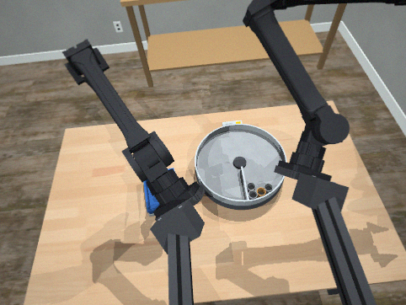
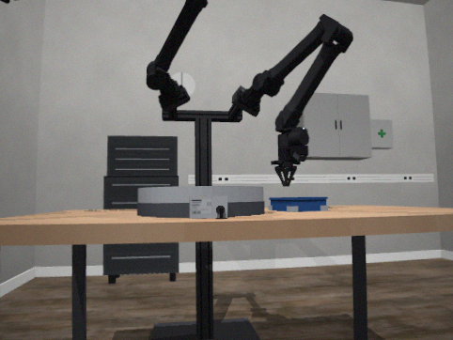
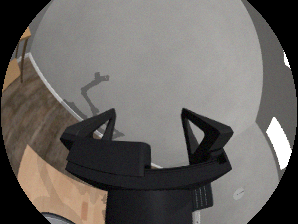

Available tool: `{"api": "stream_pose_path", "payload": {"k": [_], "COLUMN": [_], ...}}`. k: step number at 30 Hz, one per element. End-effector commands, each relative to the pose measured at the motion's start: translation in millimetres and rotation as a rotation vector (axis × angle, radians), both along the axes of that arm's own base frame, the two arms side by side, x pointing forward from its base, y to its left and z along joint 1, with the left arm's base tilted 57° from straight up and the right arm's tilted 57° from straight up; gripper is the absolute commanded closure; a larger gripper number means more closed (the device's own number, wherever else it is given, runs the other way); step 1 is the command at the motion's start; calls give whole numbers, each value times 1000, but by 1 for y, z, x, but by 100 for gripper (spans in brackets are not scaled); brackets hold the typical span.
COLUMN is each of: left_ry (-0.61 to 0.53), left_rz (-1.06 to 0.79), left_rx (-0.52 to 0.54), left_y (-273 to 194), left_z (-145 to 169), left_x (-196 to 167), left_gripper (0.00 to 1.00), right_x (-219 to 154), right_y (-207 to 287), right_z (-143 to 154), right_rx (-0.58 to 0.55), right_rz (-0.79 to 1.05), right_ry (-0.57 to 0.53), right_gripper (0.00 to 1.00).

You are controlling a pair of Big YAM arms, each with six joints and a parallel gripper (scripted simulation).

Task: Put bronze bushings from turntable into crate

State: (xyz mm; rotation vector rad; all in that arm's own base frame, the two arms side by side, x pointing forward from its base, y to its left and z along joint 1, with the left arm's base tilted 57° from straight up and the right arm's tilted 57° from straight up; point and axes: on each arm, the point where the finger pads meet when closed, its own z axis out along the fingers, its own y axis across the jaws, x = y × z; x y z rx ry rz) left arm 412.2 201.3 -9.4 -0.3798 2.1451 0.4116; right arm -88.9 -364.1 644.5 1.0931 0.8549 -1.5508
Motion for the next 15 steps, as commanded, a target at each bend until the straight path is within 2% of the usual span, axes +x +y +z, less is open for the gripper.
{"api": "stream_pose_path", "payload": {"k": [1,7,9,15], "left_ry": [20,20,-3,-4], "left_rz": [-5,-2,-3,0], "left_rx": [-15,-13,-3,-2], "left_y": [-16,-19,-15,-13], "left_z": [3,9,17,16], "left_x": [-23,-31,-20,-21], "left_gripper": [84,84,84,84], "right_x": [-3,-3,-3,-3], "right_y": [16,16,16,16], "right_z": [30,30,30,30], "right_rx": [-51,-51,-51,-51], "right_rz": [-18,-18,-18,-18], "right_ry": [16,16,16,16], "right_gripper": [0,0,0,0]}}
